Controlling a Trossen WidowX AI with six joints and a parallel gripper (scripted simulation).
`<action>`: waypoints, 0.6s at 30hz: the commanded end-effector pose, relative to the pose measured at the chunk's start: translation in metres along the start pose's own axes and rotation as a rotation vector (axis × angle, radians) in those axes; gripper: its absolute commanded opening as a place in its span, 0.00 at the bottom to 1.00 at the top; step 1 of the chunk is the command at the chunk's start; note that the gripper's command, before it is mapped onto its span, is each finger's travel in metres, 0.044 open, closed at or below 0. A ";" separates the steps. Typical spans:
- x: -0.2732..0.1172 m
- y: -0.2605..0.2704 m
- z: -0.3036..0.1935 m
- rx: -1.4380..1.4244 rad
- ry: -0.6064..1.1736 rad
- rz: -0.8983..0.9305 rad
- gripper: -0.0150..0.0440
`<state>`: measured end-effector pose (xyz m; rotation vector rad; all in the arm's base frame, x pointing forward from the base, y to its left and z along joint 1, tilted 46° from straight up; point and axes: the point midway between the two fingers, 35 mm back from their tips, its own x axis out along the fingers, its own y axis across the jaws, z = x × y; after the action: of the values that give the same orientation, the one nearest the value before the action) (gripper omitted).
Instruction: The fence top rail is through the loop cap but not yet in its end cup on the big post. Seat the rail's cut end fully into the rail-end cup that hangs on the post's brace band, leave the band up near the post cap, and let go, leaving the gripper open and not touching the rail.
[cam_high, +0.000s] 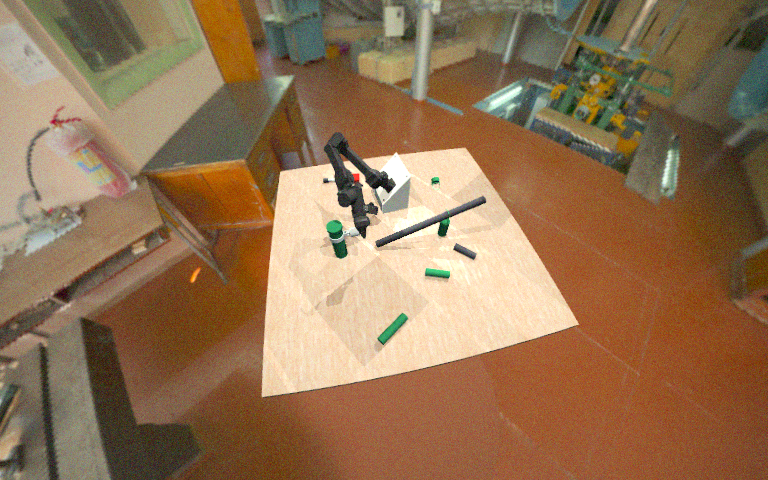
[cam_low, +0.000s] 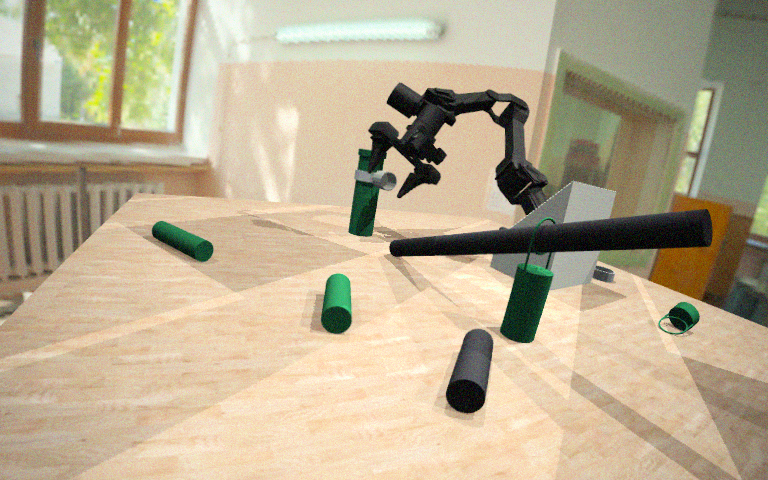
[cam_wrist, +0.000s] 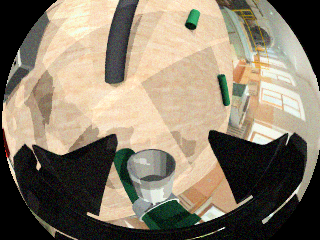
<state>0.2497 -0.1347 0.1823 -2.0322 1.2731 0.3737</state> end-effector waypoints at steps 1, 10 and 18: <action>-0.006 -0.003 0.007 -0.002 0.001 0.005 1.00; -0.014 -0.008 0.021 0.083 -0.017 0.013 1.00; -0.028 -0.016 0.063 0.557 -0.032 0.097 1.00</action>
<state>0.2551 -0.0901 0.1712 -1.7381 1.2626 0.2259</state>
